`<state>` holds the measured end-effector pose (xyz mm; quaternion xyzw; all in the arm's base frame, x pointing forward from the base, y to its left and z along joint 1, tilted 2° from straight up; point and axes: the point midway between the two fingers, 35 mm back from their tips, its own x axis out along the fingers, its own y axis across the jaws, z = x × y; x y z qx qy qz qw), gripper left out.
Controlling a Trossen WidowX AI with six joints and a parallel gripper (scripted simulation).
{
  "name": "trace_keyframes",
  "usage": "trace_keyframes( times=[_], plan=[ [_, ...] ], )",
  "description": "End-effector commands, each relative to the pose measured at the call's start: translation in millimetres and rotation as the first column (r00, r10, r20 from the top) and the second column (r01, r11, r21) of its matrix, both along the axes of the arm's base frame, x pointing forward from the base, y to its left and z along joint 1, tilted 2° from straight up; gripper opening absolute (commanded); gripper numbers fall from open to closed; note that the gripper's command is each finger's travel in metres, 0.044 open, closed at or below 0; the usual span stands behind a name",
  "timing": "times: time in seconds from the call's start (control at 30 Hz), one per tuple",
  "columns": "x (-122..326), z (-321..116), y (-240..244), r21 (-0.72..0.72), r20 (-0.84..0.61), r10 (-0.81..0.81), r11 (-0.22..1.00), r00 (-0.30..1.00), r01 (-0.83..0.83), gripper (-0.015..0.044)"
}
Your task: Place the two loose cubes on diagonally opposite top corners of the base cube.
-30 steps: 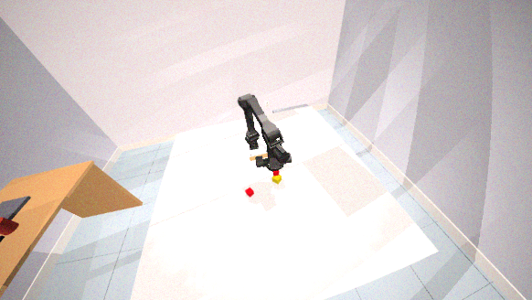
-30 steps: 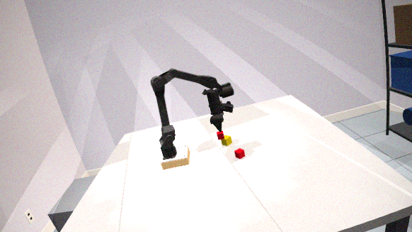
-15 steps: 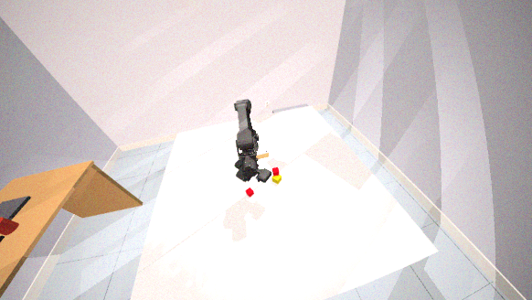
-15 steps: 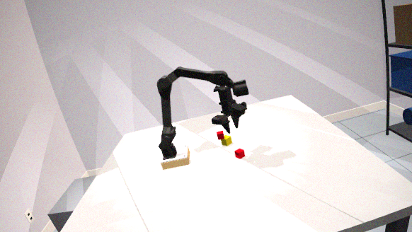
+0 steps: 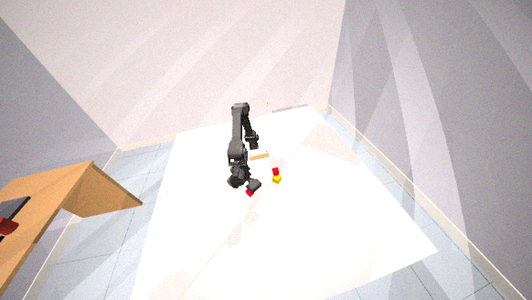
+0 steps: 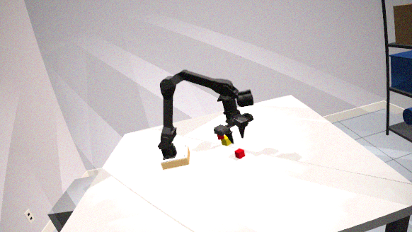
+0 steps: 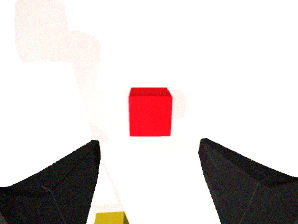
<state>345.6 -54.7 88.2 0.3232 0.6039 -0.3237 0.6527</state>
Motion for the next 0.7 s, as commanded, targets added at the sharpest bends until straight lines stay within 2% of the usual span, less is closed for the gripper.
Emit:
trace_keyframes(
  times=[0.0,0.67],
  plan=[
    [-2.1,-18.9,0.1,0.004,-0.011,-0.006,1.0,1.0,0.006,0.0265],
    [-0.2,-52.8,-0.9,0.004,-0.011,-0.006,1.0,1.0,0.006,0.0265]
  ],
)
